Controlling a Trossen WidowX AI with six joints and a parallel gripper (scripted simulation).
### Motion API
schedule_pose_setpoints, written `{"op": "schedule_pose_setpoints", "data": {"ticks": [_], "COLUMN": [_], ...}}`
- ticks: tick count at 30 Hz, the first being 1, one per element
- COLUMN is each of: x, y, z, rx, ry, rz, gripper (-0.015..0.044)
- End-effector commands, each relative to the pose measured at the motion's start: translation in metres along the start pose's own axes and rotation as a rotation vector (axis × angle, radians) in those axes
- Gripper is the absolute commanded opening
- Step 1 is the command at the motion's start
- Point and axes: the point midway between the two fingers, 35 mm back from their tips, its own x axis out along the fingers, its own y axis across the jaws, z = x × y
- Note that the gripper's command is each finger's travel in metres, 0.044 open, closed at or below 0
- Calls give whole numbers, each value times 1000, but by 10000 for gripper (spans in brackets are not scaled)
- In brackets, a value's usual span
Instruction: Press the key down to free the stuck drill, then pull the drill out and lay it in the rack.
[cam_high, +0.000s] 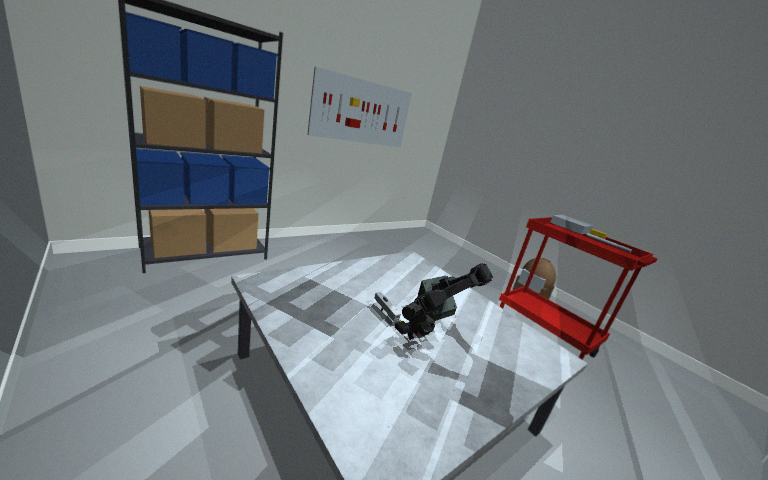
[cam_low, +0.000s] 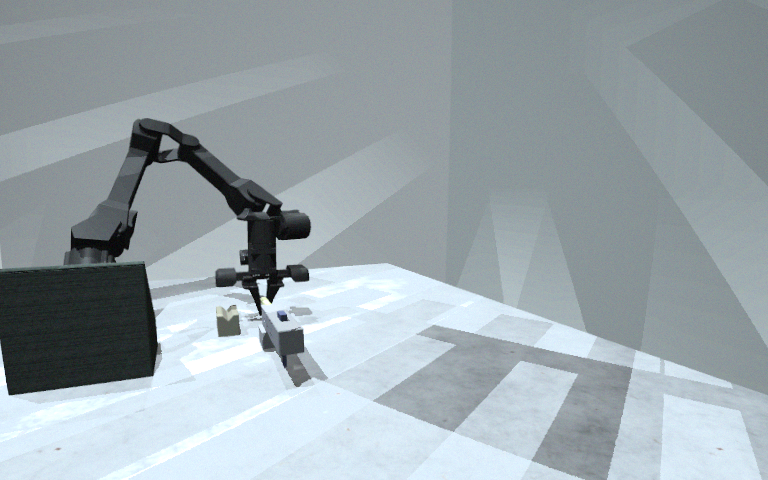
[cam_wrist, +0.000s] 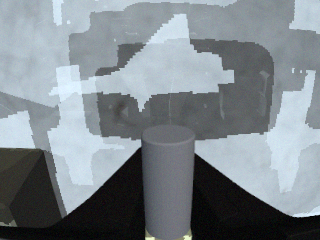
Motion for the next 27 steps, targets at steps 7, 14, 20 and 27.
{"op": "schedule_pose_setpoints", "data": {"ticks": [7,14,20,27], "x": [-6,-8,-11,-13], "y": [1,1,2,2], "z": [-1,-1,-2,-3], "rx": [-6,-6,-6,-6], "ry": [4,4,4,4], "rz": [-6,-6,-6,-6], "gripper": [0,0,0,0]}}
